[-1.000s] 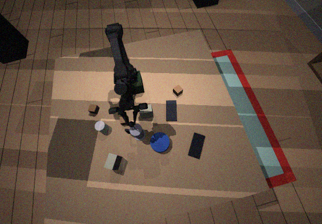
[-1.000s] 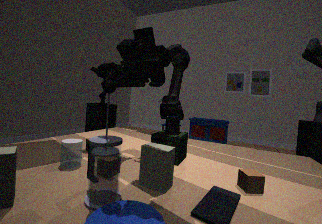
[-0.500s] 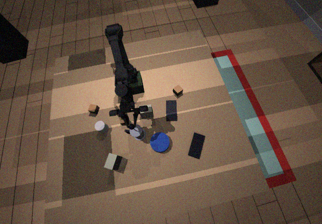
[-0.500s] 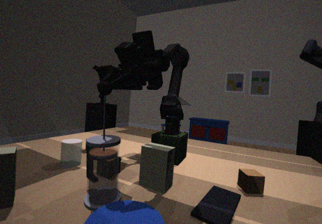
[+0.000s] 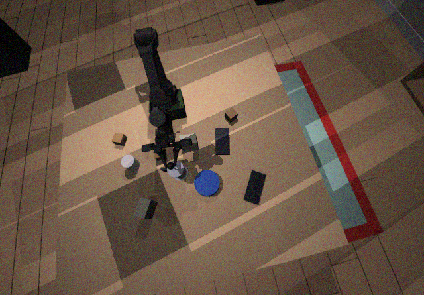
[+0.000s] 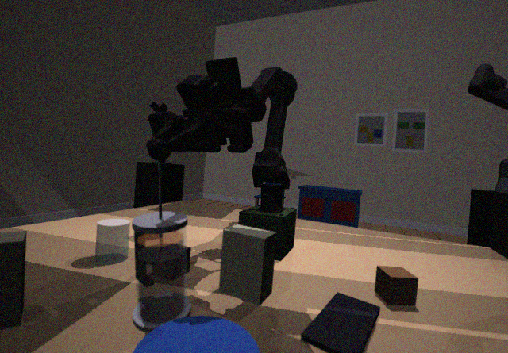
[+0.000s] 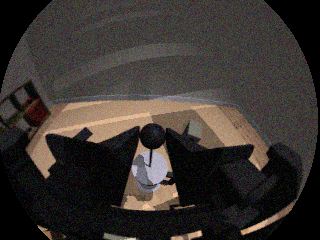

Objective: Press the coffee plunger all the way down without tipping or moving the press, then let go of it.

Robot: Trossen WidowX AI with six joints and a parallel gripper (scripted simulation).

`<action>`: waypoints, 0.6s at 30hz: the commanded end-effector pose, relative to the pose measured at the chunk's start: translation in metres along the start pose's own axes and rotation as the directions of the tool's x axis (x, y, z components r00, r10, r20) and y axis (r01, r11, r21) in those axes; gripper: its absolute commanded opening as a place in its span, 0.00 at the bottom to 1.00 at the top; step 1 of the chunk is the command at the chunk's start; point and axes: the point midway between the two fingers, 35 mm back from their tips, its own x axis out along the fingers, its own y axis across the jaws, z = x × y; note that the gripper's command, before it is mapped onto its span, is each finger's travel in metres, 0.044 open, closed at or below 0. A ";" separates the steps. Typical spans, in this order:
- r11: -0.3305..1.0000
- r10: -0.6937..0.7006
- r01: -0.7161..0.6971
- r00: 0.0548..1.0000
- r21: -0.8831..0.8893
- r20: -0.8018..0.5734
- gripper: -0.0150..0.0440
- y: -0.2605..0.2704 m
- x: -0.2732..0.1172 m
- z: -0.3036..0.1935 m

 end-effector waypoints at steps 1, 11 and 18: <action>1.000 0.003 -0.004 0.996 -0.010 -0.093 0.46 0.000 0.009 -0.039; 1.000 0.003 -0.004 0.996 -0.010 -0.093 0.46 0.000 0.019 -0.052; 1.000 0.003 -0.004 0.996 -0.011 -0.092 0.46 0.000 0.028 -0.058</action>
